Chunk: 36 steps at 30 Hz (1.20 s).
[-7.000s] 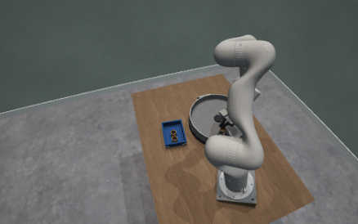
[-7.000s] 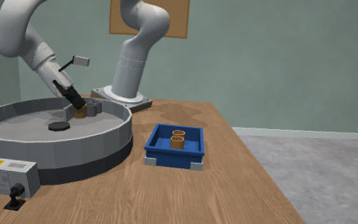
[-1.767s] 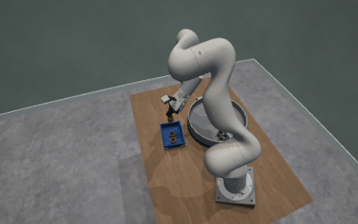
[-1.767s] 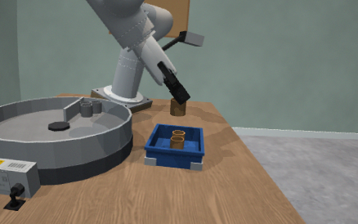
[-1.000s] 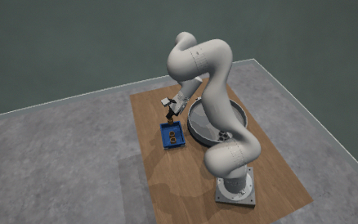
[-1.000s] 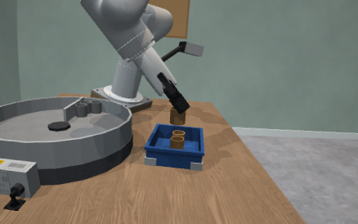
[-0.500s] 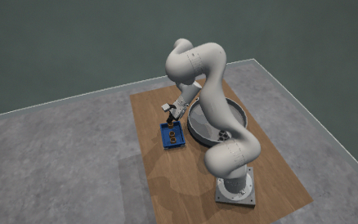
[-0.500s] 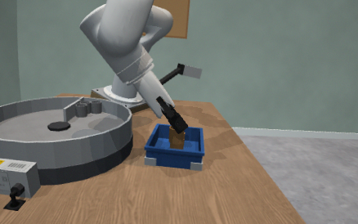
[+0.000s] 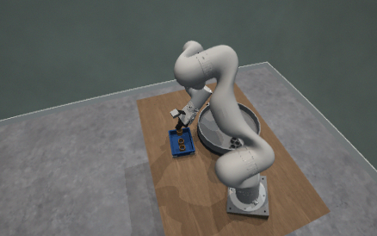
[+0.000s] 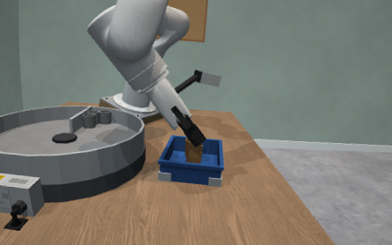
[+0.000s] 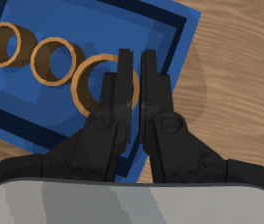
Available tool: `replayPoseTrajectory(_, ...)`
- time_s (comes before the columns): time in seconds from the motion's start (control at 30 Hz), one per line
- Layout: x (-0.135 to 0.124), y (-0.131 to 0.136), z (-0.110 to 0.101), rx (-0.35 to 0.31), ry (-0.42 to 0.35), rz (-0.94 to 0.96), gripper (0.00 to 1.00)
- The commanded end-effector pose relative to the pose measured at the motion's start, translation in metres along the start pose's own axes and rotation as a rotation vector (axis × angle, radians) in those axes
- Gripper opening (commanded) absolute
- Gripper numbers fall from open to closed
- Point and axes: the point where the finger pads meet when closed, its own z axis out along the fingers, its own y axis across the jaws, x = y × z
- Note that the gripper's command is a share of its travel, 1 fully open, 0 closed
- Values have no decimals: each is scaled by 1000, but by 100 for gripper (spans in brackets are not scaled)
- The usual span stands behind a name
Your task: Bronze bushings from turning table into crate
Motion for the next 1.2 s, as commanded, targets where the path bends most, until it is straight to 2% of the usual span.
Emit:
replayPoseTrajectory(0.0, 0, 1, 0, -1, 0, -1, 0)
replayPoseTrajectory(0.8, -21, 1, 25, -1, 0, -1, 0)
replayPoseTrajectory(1.17, -26, 1, 31, -1, 0, -1, 0)
